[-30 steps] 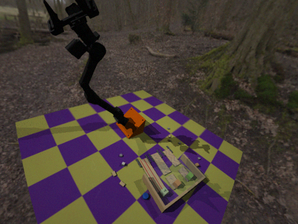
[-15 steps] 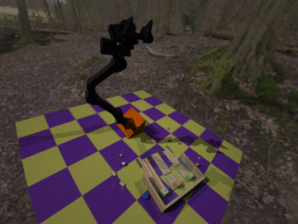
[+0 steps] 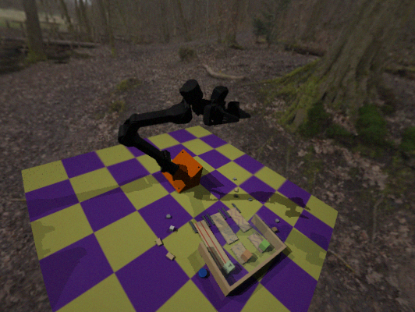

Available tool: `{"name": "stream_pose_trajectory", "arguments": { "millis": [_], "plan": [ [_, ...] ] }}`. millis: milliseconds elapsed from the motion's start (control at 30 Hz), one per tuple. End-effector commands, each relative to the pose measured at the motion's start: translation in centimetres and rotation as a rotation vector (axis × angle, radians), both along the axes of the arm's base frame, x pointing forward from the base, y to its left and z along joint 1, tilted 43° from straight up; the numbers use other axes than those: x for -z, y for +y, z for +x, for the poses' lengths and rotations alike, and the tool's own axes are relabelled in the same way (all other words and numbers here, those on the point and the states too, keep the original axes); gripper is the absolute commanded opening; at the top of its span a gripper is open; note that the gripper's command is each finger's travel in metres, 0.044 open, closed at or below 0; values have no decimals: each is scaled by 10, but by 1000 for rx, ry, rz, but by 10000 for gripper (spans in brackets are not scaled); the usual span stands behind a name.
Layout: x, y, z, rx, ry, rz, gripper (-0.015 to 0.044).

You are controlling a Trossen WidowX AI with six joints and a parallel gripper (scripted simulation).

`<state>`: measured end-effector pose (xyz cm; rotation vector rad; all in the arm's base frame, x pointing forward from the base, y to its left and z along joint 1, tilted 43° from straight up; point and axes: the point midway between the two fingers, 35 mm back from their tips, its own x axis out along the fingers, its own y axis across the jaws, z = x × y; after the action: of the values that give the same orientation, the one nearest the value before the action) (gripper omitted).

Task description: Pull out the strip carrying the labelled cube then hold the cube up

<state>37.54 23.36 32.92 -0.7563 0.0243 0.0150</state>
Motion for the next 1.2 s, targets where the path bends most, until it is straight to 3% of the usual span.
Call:
{"name": "stream_pose_trajectory", "arguments": {
  "millis": [0,200,433,800,1167],
  "plan": [
    [50,-35,3,111,117,12,400],
    [130,-99,-5,327,287,39,400],
    [203,-177,-42,603,424,54,400],
    [209,-184,-47,630,434,54,400],
    [228,-255,-12,982,754,114,111]
  ]
}}
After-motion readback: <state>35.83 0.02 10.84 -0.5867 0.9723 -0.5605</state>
